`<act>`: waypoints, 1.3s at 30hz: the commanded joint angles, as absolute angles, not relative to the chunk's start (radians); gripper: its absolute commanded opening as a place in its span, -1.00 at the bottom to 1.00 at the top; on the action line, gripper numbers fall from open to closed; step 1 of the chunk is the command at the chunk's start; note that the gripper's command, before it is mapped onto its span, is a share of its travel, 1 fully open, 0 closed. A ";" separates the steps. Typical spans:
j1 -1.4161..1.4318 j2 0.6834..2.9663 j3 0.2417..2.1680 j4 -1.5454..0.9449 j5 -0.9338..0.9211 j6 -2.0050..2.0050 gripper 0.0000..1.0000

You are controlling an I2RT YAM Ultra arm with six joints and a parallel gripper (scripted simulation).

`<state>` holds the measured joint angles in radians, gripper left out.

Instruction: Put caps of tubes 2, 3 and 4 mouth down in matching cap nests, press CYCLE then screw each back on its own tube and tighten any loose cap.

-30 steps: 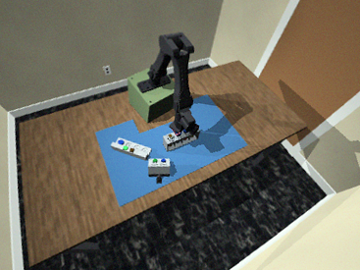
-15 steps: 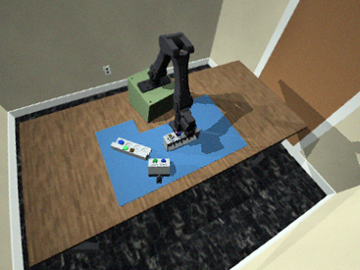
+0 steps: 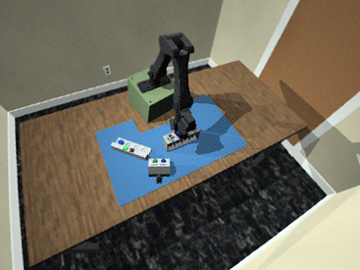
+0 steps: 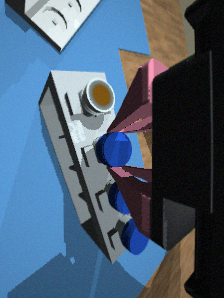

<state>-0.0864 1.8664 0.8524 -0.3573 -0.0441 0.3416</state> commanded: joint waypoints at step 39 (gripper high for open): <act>-0.085 1.859 0.866 -0.359 -0.042 -0.393 -0.02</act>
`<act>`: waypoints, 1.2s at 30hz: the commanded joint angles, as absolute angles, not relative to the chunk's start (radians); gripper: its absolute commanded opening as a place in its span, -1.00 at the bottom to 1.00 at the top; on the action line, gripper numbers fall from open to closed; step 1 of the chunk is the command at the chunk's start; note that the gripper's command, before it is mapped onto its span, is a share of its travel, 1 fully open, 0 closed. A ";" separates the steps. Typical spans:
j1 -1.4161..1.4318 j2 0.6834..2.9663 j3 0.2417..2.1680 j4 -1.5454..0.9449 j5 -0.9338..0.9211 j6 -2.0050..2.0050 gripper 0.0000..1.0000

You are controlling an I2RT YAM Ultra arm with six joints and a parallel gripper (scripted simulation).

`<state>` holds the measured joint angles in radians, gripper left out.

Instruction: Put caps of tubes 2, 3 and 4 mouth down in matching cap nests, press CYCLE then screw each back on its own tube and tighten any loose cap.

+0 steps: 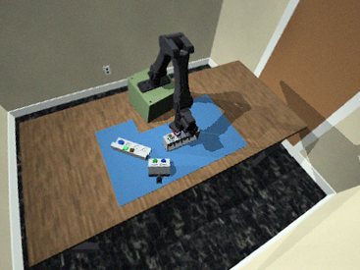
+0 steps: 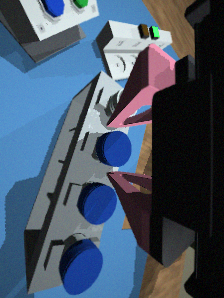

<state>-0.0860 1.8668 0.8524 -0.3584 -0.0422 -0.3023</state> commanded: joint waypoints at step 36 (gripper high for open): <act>-0.085 1.863 0.871 -0.360 -0.042 -0.060 -1.00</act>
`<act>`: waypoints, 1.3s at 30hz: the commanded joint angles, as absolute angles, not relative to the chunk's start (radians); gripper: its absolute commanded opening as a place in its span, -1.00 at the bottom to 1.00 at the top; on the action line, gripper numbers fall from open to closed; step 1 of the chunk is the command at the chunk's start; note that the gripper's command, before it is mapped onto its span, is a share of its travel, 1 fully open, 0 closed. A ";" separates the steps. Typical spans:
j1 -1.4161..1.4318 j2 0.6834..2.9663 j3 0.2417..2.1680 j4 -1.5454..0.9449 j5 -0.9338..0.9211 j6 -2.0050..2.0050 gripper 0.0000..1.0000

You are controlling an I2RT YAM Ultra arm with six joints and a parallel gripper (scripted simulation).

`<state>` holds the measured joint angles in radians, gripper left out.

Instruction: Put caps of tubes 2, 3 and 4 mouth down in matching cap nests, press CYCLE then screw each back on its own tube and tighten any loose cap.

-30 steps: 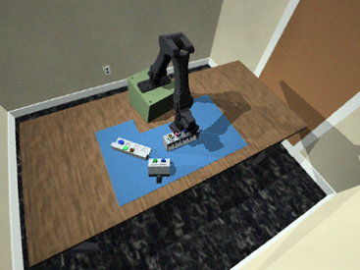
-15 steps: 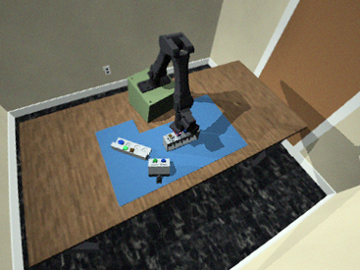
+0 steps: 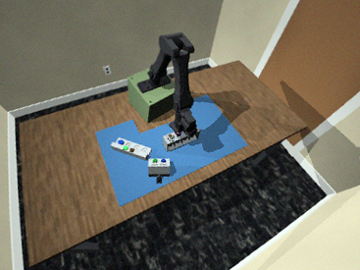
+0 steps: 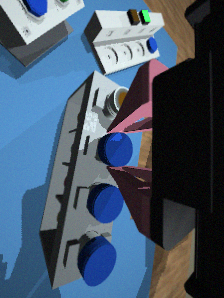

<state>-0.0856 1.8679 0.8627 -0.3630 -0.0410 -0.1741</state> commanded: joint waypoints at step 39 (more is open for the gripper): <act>-0.085 1.862 0.871 -0.361 -0.042 0.193 -0.02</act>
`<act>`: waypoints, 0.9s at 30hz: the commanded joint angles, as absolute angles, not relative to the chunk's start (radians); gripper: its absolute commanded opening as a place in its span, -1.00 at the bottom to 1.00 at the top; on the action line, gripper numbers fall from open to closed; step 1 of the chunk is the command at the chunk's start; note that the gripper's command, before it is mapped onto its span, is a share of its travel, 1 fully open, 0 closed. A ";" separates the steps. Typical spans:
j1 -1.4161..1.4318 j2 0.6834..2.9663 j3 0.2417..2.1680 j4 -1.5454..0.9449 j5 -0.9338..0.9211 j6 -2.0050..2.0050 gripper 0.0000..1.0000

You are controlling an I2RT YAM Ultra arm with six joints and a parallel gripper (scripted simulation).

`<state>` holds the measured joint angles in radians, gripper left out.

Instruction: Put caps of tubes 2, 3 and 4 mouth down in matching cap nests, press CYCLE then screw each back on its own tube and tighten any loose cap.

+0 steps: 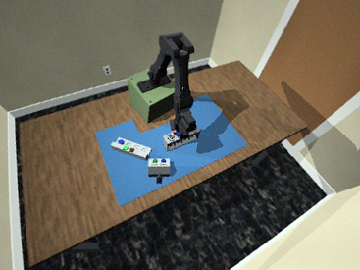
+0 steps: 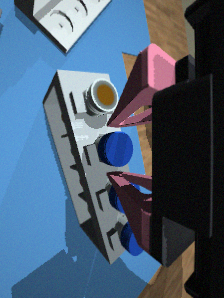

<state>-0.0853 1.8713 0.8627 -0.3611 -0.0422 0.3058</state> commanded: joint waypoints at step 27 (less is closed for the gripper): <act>-0.084 1.858 0.864 -0.358 -0.042 -0.727 -0.02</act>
<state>-0.0849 1.8713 0.8627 -0.3611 -0.0414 -0.5911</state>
